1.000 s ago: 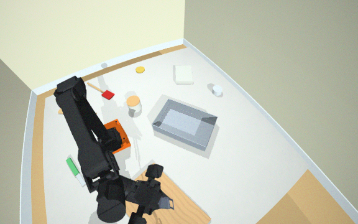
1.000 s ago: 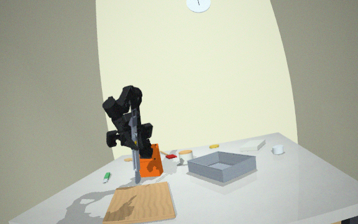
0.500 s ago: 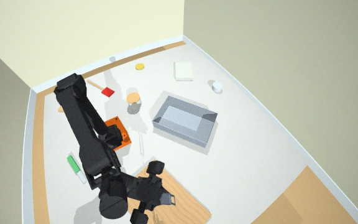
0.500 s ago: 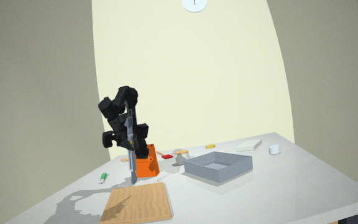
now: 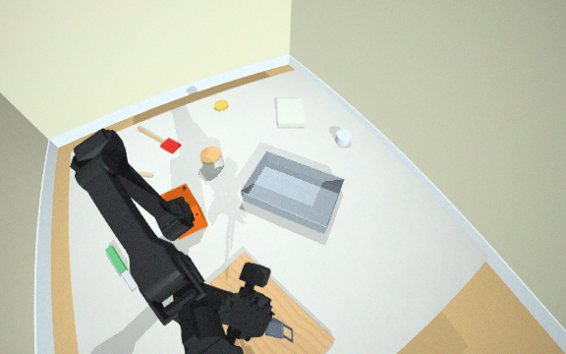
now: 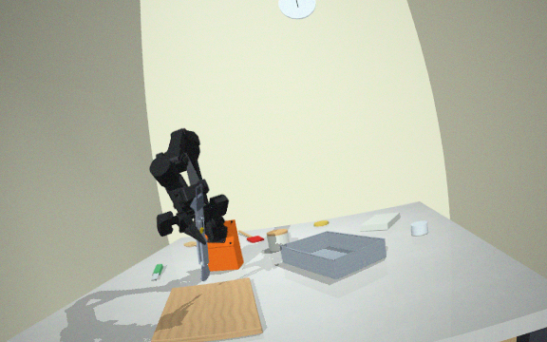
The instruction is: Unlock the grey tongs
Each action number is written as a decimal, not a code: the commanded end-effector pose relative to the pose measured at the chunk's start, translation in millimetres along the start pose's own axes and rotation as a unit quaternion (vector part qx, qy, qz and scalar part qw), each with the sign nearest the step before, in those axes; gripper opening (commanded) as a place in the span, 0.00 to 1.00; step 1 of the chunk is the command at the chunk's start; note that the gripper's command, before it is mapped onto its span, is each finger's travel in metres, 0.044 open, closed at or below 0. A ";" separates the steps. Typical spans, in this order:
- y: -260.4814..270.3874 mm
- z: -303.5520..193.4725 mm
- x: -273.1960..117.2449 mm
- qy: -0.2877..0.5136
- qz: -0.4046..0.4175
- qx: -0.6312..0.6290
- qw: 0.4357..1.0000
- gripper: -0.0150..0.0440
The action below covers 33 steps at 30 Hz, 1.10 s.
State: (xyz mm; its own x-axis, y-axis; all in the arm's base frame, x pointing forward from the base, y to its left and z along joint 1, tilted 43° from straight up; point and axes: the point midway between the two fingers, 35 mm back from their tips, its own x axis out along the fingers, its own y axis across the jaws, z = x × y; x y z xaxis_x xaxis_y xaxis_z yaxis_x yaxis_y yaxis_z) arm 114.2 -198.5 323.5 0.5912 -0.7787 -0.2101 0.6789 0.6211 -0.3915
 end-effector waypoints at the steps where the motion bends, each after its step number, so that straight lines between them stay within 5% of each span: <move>1: -2.5 1.1 6.2 0.027 0.001 0.015 1.000 0.00; 33: -0.3 -28.1 56.0 0.320 -0.023 -0.018 0.947 0.00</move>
State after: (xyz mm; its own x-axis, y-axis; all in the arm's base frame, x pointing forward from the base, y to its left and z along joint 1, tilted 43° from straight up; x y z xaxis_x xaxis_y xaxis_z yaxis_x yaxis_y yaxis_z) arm 133.0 -242.8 285.3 0.2064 -0.7088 -0.6746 0.6812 0.5990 -0.4209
